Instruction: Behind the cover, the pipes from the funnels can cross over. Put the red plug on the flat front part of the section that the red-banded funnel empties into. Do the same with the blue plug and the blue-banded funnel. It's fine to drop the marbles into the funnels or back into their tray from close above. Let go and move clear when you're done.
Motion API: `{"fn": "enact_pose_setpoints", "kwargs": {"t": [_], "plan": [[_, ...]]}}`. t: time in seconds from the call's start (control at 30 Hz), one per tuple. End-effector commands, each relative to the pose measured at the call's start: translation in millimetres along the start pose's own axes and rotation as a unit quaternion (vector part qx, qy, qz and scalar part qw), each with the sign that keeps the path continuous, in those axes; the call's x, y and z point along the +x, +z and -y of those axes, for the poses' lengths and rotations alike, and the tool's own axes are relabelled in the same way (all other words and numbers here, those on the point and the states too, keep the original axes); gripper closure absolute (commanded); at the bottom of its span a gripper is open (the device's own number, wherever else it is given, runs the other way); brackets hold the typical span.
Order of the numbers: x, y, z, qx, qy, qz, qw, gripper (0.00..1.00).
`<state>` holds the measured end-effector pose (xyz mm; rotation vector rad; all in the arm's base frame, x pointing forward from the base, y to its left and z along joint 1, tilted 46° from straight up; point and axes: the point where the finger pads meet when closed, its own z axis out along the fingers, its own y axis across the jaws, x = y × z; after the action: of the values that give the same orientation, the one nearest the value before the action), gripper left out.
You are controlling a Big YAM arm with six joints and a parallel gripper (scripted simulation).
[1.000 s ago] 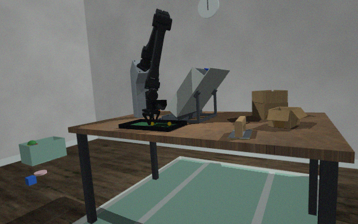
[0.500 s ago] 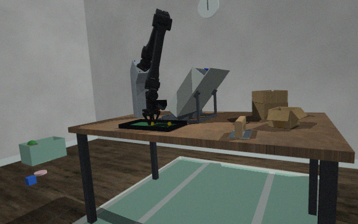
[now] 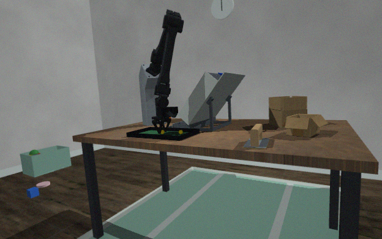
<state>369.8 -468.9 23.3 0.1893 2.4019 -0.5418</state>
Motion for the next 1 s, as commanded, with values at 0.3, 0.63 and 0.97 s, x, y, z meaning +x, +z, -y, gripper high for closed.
{"fn": "enact_pose_setpoints", "kwargs": {"t": [0.3,0.63,0.97], "plan": [[0.8,9.2,-5.7,-0.005,0.004,-0.002,1.0,0.44],[0.8,9.2,-5.7,-0.005,0.003,-0.002,1.0,1.0],[0.8,9.2,-5.7,-0.005,0.003,-0.002,1.0,1.0]]}}
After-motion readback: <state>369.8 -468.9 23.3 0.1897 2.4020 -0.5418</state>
